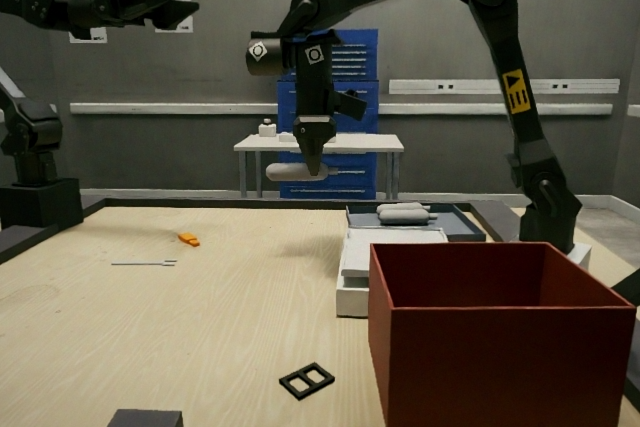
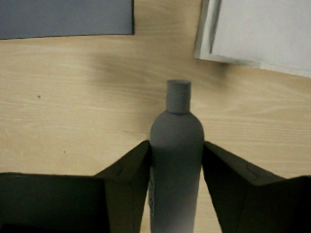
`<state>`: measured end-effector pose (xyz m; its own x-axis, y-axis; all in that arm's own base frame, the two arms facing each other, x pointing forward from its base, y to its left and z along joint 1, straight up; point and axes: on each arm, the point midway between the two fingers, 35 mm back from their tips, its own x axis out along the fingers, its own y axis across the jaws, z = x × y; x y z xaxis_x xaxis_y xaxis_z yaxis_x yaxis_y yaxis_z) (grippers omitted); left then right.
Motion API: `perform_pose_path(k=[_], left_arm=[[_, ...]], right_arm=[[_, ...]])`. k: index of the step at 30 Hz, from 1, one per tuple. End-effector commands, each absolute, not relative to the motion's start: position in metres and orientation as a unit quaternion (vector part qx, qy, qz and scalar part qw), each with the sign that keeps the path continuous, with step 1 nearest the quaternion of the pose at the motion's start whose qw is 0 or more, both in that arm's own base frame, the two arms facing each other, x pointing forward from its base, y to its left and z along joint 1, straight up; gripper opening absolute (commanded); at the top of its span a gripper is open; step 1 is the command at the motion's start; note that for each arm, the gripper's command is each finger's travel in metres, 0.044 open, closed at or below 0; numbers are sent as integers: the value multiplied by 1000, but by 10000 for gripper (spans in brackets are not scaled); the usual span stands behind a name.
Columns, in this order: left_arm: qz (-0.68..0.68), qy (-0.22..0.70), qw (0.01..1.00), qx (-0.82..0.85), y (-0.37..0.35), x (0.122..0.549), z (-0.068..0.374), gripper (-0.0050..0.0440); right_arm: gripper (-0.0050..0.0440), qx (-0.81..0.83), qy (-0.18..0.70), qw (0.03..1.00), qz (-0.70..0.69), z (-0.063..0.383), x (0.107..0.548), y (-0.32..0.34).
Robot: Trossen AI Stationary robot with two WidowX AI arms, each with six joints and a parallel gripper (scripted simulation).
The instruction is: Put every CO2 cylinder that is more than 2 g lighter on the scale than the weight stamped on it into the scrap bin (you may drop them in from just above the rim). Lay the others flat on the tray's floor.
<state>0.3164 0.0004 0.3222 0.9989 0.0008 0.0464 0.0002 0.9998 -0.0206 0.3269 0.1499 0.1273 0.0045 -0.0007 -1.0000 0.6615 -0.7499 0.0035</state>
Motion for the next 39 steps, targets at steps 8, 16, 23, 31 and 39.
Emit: perform_pose_path(k=[8, 16, 23, 31, 39], left_arm=[[0, -34, 999, 2, 0, 314, 331, 440], [-5, 48, 999, 7, 1, 316, 324, 440], [-10, 112, 994, 10, 1, 310, 327, 440], [-18, 195, 981, 12, 0, 293, 329, 440], [-21, 281, 959, 9, -1, 273, 303, 440]], right_arm=[[-50, 681, 250, 245, -643, 145, 328, 152], [-50, 672, 262, 247, -647, 135, 284, 154], [-50, 665, 275, 248, -649, 128, 234, 157], [-50, 655, 292, 249, -651, 116, 164, 157], [-50, 650, 296, 252, -653, 111, 141, 157]])
